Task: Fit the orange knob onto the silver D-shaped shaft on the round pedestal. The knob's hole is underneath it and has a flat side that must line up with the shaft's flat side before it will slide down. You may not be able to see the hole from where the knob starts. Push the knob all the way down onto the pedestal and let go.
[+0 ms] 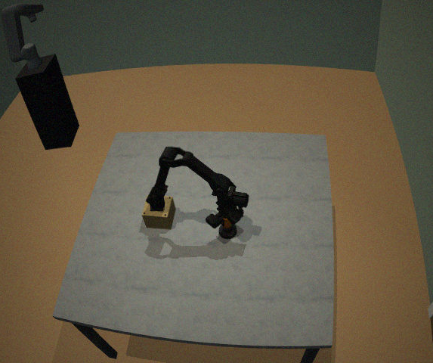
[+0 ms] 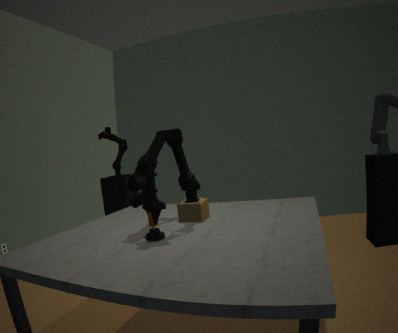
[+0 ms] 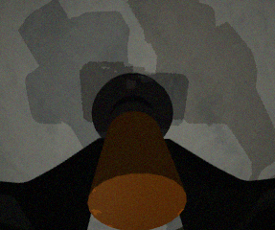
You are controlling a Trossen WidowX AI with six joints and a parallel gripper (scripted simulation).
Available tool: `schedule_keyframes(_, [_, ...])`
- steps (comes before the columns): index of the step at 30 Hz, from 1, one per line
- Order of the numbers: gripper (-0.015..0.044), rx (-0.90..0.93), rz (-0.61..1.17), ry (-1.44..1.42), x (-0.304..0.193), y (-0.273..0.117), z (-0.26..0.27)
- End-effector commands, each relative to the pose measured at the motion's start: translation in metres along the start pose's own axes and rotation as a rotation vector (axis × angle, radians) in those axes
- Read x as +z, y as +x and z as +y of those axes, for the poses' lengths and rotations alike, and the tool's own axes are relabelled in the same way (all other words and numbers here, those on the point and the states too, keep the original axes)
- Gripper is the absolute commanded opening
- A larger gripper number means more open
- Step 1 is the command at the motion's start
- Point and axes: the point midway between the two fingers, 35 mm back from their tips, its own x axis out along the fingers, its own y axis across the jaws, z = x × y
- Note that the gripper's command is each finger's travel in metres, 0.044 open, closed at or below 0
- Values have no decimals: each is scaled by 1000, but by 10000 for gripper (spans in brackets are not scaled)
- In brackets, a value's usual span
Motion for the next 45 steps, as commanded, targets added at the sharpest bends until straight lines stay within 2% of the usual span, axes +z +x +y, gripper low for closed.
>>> schedule_keyframes(1, [0,4,-1,-5,0,1,1])
schedule_keyframes(12, [0,4,-1,-14,1,-5,2])
schedule_keyframes(19, [0,4,-2,-215,1,-5,1])
schedule_keyframes(45, [0,4,-1,-215,0,0,1])
